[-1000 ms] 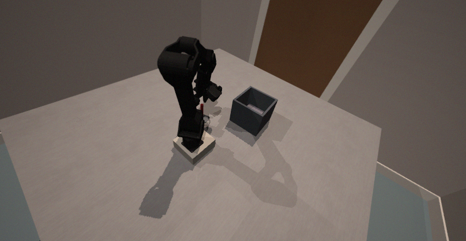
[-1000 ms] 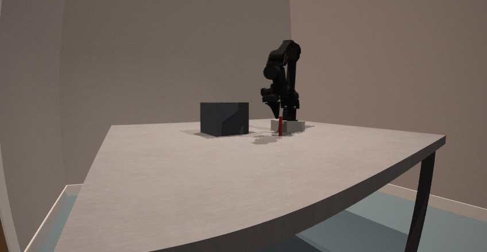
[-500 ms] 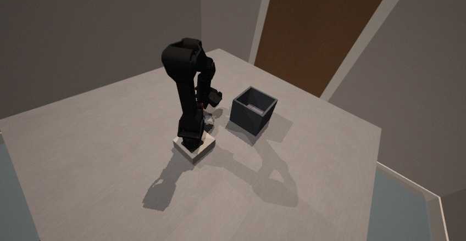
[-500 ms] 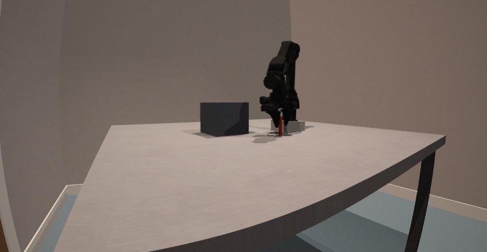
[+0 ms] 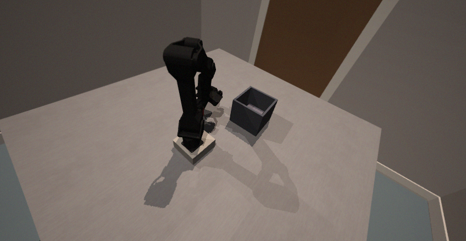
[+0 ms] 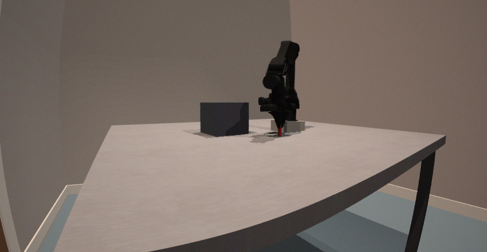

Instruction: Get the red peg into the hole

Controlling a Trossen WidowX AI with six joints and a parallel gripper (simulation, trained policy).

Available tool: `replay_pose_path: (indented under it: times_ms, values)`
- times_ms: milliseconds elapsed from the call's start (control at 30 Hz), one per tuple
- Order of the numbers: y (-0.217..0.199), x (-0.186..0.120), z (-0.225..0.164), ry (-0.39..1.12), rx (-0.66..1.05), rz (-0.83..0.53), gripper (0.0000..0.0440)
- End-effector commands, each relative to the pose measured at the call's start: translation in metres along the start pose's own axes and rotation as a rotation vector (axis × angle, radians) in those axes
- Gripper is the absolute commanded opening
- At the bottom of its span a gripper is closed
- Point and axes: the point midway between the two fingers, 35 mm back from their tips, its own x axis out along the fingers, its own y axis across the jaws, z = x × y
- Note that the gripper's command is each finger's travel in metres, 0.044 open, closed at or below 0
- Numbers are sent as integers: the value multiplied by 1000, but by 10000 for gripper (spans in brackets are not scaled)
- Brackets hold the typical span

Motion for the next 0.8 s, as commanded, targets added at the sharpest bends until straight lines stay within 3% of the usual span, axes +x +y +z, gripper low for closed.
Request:
replay_pose_path:
  times_ms: [0,767]
  values:
    - [7,-10,-4,25,6,36,0]
    - [44,-104,4,69,-41,272,0]
